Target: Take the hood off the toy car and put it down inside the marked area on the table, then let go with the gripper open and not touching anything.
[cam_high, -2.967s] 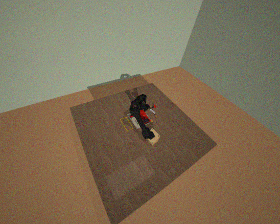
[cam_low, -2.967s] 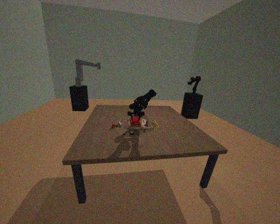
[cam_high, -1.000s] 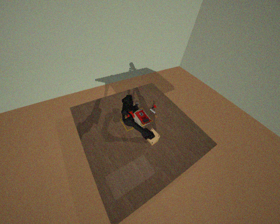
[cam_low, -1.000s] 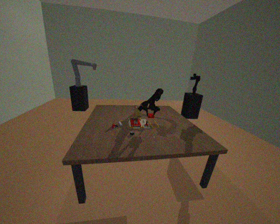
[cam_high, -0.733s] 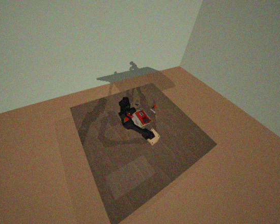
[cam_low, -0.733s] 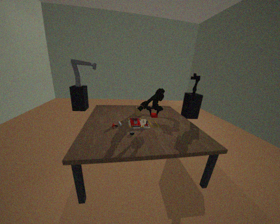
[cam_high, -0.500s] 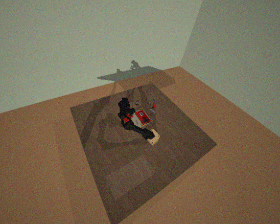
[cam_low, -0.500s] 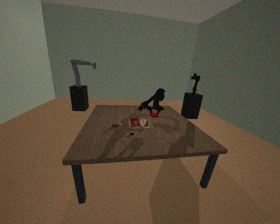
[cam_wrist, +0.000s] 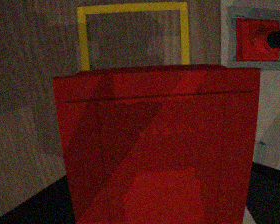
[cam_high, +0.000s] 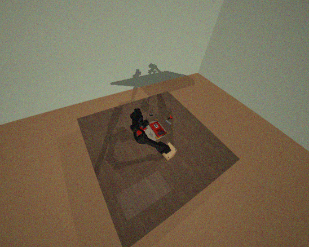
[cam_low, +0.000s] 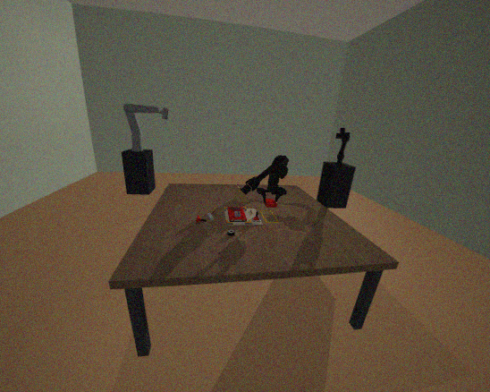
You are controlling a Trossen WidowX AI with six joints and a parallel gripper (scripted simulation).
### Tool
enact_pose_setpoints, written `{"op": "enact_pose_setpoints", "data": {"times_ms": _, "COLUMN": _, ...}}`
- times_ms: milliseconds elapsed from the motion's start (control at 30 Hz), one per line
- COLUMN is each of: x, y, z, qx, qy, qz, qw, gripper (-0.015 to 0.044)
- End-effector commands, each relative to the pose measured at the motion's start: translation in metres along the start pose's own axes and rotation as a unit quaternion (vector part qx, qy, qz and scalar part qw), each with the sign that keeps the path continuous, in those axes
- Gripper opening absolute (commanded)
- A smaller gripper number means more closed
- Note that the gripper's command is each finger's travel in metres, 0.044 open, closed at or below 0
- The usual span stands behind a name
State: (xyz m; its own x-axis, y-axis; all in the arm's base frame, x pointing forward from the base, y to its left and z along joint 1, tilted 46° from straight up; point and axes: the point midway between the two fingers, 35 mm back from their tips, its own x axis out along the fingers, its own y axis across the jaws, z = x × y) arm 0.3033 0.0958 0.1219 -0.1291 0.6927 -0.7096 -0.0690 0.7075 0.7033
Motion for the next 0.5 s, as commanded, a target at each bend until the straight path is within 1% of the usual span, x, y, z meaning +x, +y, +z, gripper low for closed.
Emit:
{"op": "enact_pose_setpoints", "data": {"times_ms": 0, "x": 0.005, "y": 0.0, "z": -0.002, "qx": 0.003, "qy": 0.002, "qz": 0.002, "qw": 1.0, "gripper": 0.0}}
{"op": "enact_pose_setpoints", "data": {"times_ms": 467, "x": 0.017, "y": 0.0, "z": -0.001, "qx": 0.003, "qy": 0.002, "qz": 0.002, "qw": 1.0, "gripper": 0.0}}
